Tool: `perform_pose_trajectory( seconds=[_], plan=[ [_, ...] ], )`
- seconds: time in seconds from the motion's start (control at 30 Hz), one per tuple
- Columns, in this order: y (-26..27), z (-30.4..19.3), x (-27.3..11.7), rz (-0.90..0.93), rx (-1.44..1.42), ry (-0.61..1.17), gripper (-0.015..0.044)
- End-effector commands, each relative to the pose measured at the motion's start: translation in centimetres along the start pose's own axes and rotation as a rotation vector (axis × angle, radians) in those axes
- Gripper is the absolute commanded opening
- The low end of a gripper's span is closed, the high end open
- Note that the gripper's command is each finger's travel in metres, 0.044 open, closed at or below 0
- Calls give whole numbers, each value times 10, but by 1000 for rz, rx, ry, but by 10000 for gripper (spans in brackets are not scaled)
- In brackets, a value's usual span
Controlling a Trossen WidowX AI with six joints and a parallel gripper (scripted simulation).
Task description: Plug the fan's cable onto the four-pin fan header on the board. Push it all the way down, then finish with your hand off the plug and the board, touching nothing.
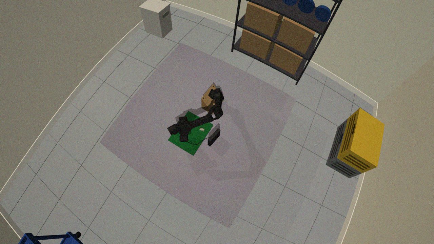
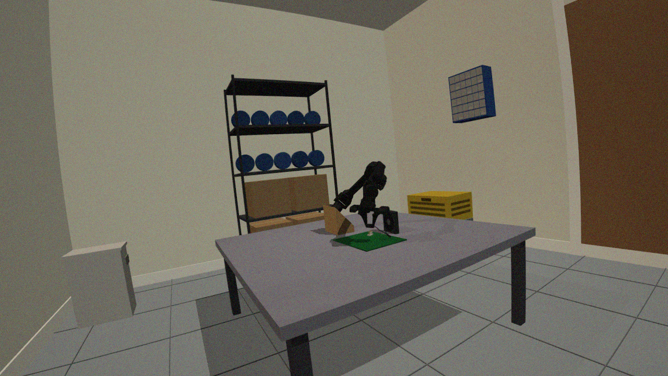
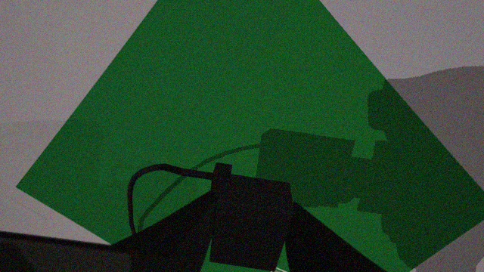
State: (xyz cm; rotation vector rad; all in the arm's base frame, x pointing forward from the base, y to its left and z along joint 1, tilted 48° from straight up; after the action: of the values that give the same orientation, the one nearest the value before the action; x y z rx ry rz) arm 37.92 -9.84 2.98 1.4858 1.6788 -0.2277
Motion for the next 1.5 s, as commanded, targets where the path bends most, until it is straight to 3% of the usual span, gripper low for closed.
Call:
perform_pose_trajectory(
  seconds=[0.0,0.87,1.47],
  plan=[
    [12,1,-2,16,67,-9,0],
    [79,-5,-6,97,467,-21,0],
    [77,-10,16,-60,509,-206,0]
  ],
)
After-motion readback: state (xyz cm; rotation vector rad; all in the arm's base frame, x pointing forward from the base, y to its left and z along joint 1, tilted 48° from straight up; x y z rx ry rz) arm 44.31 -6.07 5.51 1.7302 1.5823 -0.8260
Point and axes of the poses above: the point midway between the two fingers, 35 mm back from their tips, its own x axis out along the fingers, its own y axis across the jaws, z = x × y, the point moved 3 cm from there along -x, back along the fingers, and after that the axes turned 3 degrees about x, right-handed, at the moved point
